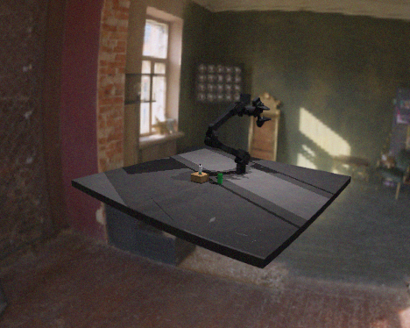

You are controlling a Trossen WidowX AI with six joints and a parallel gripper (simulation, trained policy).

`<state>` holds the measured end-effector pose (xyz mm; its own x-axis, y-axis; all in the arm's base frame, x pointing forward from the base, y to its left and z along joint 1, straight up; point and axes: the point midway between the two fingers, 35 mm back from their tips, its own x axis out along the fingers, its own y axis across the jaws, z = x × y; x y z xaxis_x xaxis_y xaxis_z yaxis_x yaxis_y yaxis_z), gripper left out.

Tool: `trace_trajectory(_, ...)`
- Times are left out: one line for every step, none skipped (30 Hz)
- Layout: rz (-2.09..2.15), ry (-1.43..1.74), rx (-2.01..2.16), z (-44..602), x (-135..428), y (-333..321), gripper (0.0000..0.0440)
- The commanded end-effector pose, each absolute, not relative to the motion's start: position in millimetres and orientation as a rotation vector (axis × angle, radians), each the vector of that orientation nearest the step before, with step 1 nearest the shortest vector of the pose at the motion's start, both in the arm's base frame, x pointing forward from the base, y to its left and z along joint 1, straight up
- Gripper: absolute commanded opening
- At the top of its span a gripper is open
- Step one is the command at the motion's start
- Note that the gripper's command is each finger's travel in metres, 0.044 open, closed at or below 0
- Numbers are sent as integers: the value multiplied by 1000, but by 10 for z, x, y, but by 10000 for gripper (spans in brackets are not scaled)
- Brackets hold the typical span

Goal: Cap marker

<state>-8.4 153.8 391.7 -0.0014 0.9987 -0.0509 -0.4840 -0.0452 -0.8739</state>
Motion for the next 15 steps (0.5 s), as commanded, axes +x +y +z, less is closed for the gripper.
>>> trace_trajectory(1458,-782,-868,3909,-87,1601,322)
trace_trajectory(1463,-777,-872,3897,-94,1609,322)
trace_trajectory(1467,-771,-878,3884,-98,1619,323)
trace_trajectory(1469,-764,-884,3870,-100,1629,323)
trace_trajectory(1469,-756,-891,3856,-98,1639,323)
trace_trajectory(1469,-747,-899,3841,-96,1650,323)
trace_trajectory(1468,-739,-907,3825,-92,1661,324)
trace_trajectory(1467,-730,-917,3809,-86,1672,324)
trace_trajectory(1465,-722,-926,3792,-80,1683,324)
trace_trajectory(1463,-713,-937,3774,-73,1695,324)
trace_trajectory(1461,-704,-948,3756,-66,1706,324)
trace_trajectory(1458,-694,-959,3737,-57,1717,324)
trace_trajectory(1456,-685,-971,3717,-48,1729,324)
trace_trajectory(1454,-676,-984,3696,-38,1740,324)
trace_trajectory(1452,-666,-996,3674,-28,1751,324)
